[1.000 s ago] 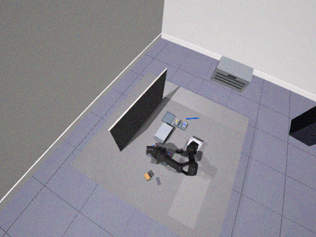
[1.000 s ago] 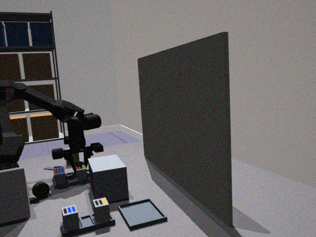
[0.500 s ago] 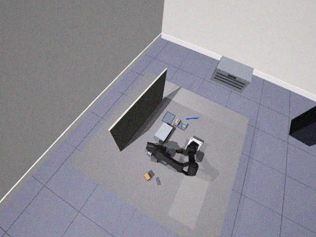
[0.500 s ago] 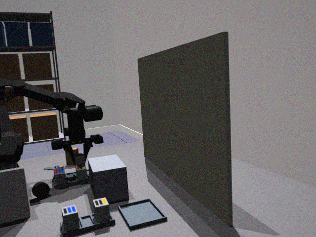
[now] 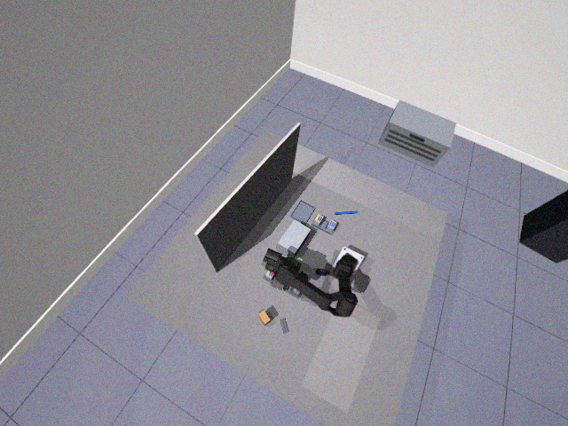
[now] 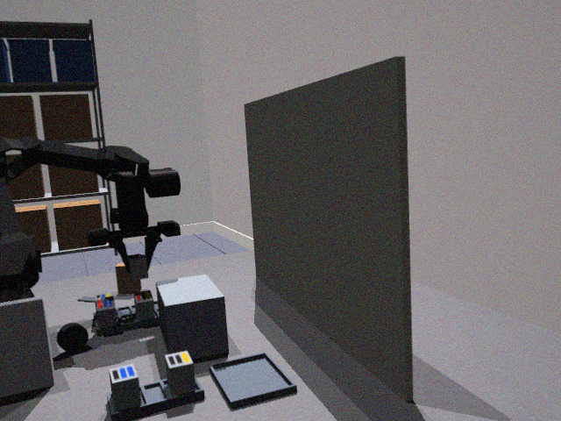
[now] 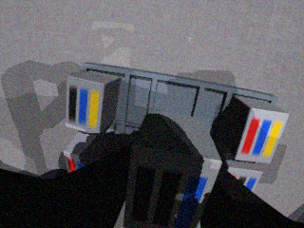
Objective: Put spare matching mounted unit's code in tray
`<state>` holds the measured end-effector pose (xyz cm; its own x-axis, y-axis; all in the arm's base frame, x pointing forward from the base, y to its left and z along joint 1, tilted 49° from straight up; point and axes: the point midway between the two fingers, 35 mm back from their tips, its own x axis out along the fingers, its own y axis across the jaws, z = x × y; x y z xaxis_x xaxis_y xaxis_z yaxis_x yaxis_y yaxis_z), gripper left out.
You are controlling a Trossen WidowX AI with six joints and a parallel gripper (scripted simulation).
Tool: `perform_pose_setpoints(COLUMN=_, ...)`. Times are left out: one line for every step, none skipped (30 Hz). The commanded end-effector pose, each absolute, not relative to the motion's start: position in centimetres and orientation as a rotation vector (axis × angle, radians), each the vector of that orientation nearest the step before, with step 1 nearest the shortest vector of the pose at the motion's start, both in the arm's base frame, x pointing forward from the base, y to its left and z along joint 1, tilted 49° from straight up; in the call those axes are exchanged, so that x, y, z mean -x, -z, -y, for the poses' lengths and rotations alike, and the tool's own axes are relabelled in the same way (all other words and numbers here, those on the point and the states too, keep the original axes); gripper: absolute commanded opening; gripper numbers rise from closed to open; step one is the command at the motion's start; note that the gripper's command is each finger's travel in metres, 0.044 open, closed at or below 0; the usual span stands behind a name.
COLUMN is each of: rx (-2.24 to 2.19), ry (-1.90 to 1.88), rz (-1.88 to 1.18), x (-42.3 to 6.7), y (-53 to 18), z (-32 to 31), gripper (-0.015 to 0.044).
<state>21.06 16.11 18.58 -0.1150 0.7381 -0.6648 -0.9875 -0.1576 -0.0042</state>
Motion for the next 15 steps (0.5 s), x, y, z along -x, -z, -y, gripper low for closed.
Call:
perform_pose_setpoints(rx=0.629, ry=-1.642, rz=-0.53, x=-21.1, y=-18.6, z=-16.0, gripper=0.0)
perform_pose_setpoints(rx=0.629, ry=-1.642, rz=-0.53, x=-21.1, y=-18.7, z=-15.9, gripper=0.0)
perform_pose_setpoints(rx=0.631, ry=-1.642, rz=-0.531, x=-21.2, y=-18.9, z=-15.5, gripper=0.0)
perform_pose_setpoints(rx=0.632, ry=-1.641, rz=-0.531, x=-21.3, y=-19.1, z=-15.1, gripper=0.0)
perform_pose_setpoints(rx=0.633, ry=-1.641, rz=-0.532, x=-21.4, y=-19.4, z=-14.8, gripper=0.0)
perform_pose_setpoints(rx=0.634, ry=-1.64, rz=-0.532, x=-21.5, y=-19.6, z=-14.4, gripper=0.0)
perform_pose_setpoints(rx=0.634, ry=-1.64, rz=-0.531, x=-21.6, y=-19.9, z=-14.0, gripper=0.0)
perform_pose_setpoints(rx=0.634, ry=-1.64, rz=-0.531, x=-21.7, y=-20.1, z=-13.6, gripper=0.0)
perform_pose_setpoints(rx=0.634, ry=-1.64, rz=-0.53, x=-21.7, y=-20.4, z=-13.2, gripper=0.0)
perform_pose_setpoints(rx=0.634, ry=-1.64, rz=-0.53, x=-21.8, y=-20.7, z=-12.8, gripper=0.0)
perform_pose_setpoints(rx=0.633, ry=-1.64, rz=-0.529, x=-21.8, y=-20.9, z=-12.4, gripper=0.0)
perform_pose_setpoints(rx=0.632, ry=-1.64, rz=-0.527, x=-21.9, y=-21.2, z=-12.0, gripper=0.0)
perform_pose_setpoints(rx=0.632, ry=-1.64, rz=-0.526, x=-21.9, y=-21.4, z=-11.7, gripper=0.0)
perform_pose_setpoints(rx=0.631, ry=-1.64, rz=-0.525, x=-21.9, y=-21.6, z=-11.5, gripper=0.0)
perform_pose_setpoints(rx=0.631, ry=-1.64, rz=-0.525, x=-21.9, y=-21.6, z=-11.5, gripper=0.0)
